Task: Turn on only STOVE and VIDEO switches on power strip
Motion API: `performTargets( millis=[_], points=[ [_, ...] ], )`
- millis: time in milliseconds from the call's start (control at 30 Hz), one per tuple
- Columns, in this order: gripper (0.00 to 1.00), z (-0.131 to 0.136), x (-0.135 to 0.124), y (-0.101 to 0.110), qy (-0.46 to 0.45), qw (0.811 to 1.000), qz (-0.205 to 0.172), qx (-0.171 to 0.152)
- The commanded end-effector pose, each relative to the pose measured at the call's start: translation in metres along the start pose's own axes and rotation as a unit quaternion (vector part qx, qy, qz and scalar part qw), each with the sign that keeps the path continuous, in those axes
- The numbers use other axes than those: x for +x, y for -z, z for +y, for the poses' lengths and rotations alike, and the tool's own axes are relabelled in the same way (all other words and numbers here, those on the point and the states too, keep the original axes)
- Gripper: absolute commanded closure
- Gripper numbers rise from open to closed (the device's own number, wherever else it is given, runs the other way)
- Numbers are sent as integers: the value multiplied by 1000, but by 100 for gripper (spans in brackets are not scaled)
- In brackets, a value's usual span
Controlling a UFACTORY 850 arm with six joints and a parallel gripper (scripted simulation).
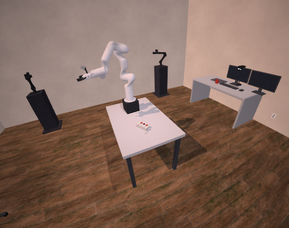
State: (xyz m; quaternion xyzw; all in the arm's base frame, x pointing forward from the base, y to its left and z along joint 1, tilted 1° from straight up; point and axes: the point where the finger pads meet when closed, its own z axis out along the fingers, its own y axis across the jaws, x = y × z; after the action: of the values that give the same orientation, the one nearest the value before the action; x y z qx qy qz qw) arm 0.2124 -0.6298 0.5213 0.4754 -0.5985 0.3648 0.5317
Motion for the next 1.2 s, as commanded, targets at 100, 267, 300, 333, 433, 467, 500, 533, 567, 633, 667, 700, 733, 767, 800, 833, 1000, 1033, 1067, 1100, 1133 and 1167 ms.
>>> performTargets(
  millis=[100, 267, 300, 333, 433, 467, 500, 533, 567, 633, 667, 700, 733, 767, 800, 833, 1000, 1033, 1067, 1100, 1133, 1167],
  points=[
    [0, 0, 1, 0, -1, 1000, 1, 0],
    [0, 0, 1, 0, -1, 1000, 1, 0],
    [0, 0, 1, 0, -1, 1000, 1, 0],
    [0, 0, 1, 0, -1, 1000, 1, 0],
    [0, 0, 1, 0, -1, 1000, 1, 0],
    [0, 0, 1, 0, -1, 1000, 1, 0],
    [0, 0, 1, 0, -1, 1000, 1, 0],
    [0, 0, 1, 0, -1, 1000, 1, 0],
    [100, 0, 1, 0, -1, 1000, 1, 0],
    [100, 0, 1, 0, -1, 1000, 1, 0],
    [100, 0, 1, 0, -1, 1000, 1, 0],
    [100, 0, 1, 0, -1, 1000, 1, 0],
    [100, 0, 1, 0, -1, 1000, 1, 0],
    [100, 0, 1, 0, -1, 1000, 1, 0],
    [100, 0, 1, 0, -1, 1000, 1, 0],
    [100, 0, 1, 0, -1, 1000, 1, 0],
    [100, 0, 1, 0, -1, 1000, 1, 0],
    [100, 0, 1, 0, -1, 1000, 1, 0],
    [100, 0, 1, 0, -1, 1000, 1, 0],
    [100, 0, 1, 0, -1, 1000, 1, 0],
    [100, 0, 1, 0, -1, 1000, 1, 0],
    [100, 0, 1, 0, -1, 1000, 1, 0]
  ],
)
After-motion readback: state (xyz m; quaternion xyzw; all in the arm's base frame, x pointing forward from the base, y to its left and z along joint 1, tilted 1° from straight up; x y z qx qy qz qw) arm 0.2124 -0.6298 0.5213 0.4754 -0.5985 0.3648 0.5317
